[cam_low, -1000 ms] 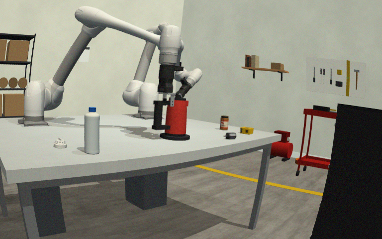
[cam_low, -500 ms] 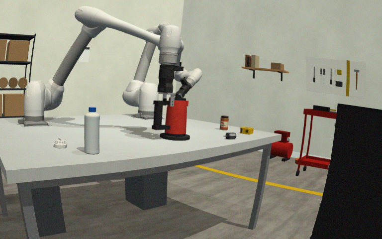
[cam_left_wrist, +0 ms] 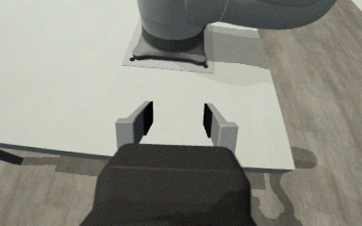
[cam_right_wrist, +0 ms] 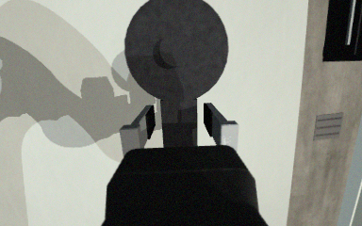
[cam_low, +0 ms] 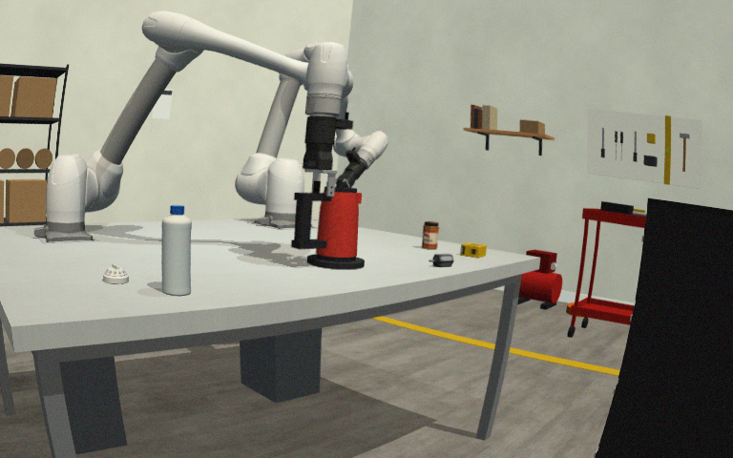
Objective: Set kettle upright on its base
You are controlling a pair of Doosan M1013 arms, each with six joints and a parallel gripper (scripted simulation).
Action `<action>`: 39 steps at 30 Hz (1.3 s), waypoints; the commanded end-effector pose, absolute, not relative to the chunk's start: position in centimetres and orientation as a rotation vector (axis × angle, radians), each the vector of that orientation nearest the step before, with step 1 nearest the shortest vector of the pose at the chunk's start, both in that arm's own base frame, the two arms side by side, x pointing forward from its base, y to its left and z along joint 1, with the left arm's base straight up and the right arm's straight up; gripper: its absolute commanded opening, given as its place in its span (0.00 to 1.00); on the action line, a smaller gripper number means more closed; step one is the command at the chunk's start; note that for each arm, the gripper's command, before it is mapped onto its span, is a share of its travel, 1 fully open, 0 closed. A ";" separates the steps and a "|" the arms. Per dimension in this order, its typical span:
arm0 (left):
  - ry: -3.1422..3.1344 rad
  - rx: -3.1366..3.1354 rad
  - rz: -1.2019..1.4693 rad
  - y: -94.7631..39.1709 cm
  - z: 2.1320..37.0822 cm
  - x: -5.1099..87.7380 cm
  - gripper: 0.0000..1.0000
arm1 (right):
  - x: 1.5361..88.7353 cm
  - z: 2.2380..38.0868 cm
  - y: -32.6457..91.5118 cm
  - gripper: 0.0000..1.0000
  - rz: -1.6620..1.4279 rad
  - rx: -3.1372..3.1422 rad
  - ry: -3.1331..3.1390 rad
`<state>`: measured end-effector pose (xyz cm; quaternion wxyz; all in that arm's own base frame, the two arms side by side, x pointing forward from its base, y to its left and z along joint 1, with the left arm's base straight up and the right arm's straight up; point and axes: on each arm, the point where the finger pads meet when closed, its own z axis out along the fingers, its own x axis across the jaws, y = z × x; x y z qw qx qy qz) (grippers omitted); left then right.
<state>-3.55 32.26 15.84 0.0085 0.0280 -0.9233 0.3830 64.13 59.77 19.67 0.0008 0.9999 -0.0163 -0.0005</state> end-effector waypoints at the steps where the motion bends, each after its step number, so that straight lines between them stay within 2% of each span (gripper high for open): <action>1: -2.885 0.088 1.195 32.3 15.9 -3.6 1.00 | 64.2 20.9 59.8 1.00 0.000 3.141 -0.051; 3: -2.885 0.088 1.195 32.3 15.9 -3.6 1.00 | 64.2 21.7 59.8 1.00 0.000 3.141 -0.051; 13: -2.885 0.088 1.195 32.3 15.9 -3.6 1.00 | 64.2 30.6 59.8 1.00 0.000 3.141 -0.051; 17: -2.885 0.088 1.195 32.3 15.9 -3.6 1.00 | 64.2 32.9 59.8 1.00 0.000 3.141 -0.051; 39: -2.885 0.088 1.195 32.3 15.9 -3.6 1.00 | 64.2 33.9 59.8 1.00 0.000 3.141 -0.051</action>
